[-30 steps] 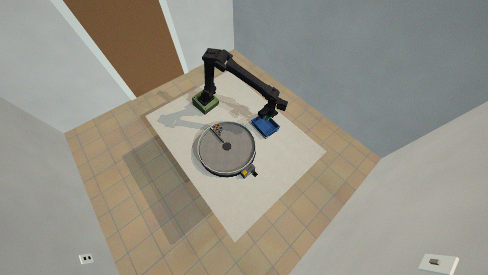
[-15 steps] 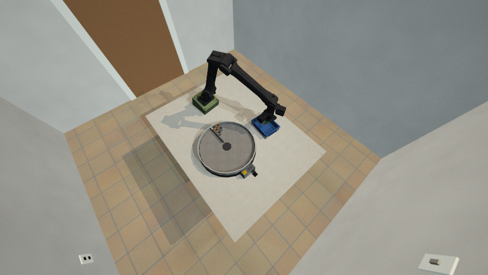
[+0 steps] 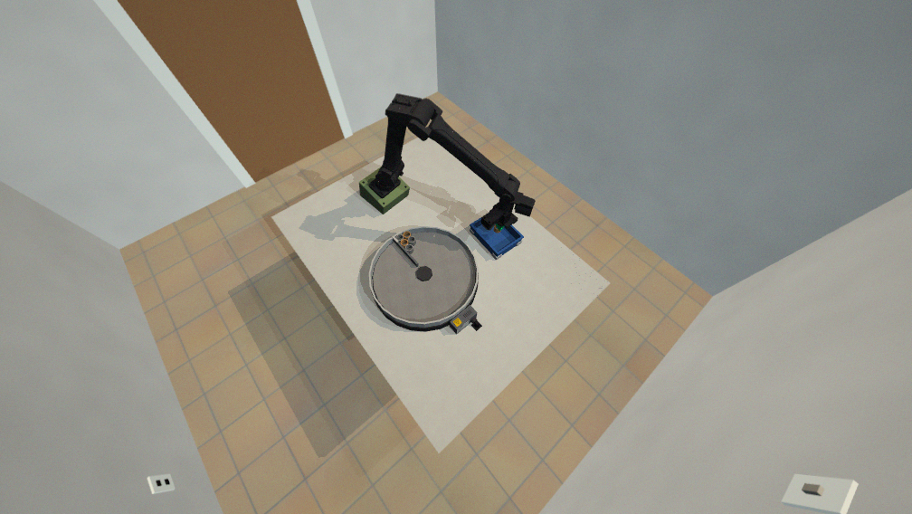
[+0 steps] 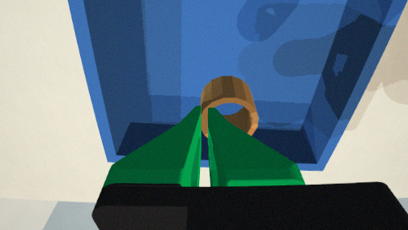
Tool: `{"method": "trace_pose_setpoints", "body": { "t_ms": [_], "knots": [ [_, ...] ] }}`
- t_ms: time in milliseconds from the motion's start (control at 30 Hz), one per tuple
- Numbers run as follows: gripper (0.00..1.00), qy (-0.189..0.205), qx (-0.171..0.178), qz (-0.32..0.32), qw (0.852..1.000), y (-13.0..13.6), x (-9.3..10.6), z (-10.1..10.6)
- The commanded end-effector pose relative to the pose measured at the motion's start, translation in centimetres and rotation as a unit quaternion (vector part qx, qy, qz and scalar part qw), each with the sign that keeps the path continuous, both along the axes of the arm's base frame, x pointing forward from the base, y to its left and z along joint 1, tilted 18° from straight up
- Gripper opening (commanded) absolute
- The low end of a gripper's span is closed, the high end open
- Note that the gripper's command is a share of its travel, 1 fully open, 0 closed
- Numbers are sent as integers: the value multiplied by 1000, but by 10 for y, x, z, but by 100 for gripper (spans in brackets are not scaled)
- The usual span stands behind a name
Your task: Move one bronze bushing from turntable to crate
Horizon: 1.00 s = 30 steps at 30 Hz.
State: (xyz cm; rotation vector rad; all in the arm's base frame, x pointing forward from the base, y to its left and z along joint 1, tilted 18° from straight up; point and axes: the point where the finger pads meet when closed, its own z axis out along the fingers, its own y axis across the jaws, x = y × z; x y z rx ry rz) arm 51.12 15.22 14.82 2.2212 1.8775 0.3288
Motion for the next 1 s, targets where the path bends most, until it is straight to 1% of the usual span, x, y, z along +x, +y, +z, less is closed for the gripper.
{"method": "trace_pose_setpoints", "body": {
  "t_ms": [0, 600, 633, 700, 900, 967],
  "knots": [
    [0, -21, 8, 2, 1000, 0, 12, 19],
    [0, -21, 8, 2, 1000, 0, 12, 18],
    [0, -20, 7, 2, 1000, 0, 11, 16],
    [0, -11, 4, 2, 1000, -3, 3, 5],
    [0, -12, 5, 2, 1000, -3, 2, 5],
    [0, -17, 6, 2, 1000, -2, 6, 10]
  ]
}}
